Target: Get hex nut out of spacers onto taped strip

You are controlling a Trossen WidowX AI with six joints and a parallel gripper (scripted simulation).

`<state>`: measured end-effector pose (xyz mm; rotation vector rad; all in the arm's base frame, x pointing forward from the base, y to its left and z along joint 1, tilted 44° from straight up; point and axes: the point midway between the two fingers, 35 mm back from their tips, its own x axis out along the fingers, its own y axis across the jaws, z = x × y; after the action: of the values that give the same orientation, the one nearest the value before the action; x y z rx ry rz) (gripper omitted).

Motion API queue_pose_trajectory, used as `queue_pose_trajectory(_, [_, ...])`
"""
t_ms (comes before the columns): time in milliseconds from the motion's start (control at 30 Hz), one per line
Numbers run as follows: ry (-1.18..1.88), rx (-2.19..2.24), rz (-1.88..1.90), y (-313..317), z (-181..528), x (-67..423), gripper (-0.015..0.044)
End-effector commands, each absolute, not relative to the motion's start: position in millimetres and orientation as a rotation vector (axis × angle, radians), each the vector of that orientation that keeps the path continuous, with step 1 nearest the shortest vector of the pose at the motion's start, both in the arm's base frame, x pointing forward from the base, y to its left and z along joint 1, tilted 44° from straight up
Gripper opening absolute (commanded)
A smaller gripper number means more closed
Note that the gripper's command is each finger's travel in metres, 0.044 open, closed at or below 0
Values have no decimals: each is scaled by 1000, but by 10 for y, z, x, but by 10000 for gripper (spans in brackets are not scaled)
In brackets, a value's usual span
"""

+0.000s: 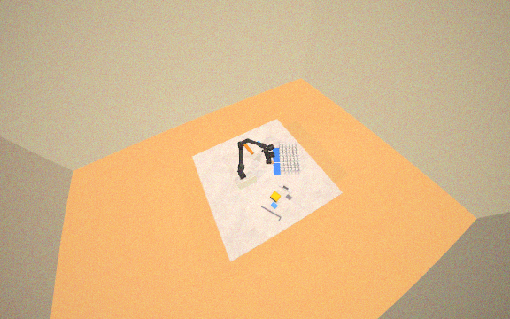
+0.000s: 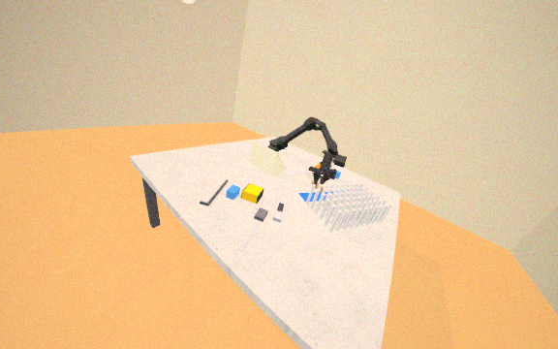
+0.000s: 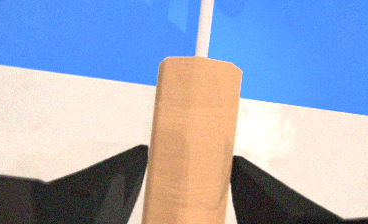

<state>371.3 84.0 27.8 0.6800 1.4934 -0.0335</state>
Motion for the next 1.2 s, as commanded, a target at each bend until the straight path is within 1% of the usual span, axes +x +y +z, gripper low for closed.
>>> queue_pose_trajectory(0, [1492, 680, -41, 838, 282, 3676, 0])
queue_pose_trajectory(1167, [1493, 680, -41, 907, 355, 3472, 0])
